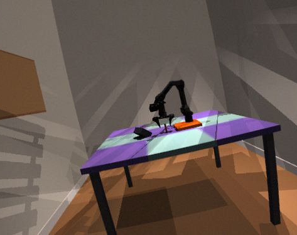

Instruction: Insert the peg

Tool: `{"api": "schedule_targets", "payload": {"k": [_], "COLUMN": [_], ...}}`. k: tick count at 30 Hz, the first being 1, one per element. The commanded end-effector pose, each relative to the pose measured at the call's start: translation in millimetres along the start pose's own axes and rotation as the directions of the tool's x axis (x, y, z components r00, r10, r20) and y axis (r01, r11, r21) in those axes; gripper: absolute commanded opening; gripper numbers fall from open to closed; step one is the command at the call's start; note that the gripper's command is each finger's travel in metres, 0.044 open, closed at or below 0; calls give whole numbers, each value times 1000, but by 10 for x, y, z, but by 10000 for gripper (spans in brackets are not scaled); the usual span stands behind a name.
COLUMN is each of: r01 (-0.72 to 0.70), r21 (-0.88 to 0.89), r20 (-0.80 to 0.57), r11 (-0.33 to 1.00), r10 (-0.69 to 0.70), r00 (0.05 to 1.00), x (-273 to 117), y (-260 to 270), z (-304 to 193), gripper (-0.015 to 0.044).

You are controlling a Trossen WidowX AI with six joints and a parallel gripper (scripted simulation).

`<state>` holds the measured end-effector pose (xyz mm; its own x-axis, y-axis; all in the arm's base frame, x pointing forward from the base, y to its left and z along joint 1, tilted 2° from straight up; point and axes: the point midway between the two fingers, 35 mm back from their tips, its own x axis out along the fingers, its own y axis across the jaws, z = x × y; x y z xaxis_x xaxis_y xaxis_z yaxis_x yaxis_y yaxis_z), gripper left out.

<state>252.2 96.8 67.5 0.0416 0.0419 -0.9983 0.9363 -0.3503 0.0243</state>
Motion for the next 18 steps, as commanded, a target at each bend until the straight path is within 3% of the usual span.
{"api": "schedule_targets", "payload": {"k": [1,7,18], "r01": [3,3,1], "r21": [6,6,0], "r20": [-2,-2,1], "r11": [1000,1000,1000], "r10": [-3,-3,-1], "r00": [1000,1000,1000], "x": [70,141,106], "y": [-9,-14,-10], "z": [-1,4,8], "gripper": [440,440,151]}}
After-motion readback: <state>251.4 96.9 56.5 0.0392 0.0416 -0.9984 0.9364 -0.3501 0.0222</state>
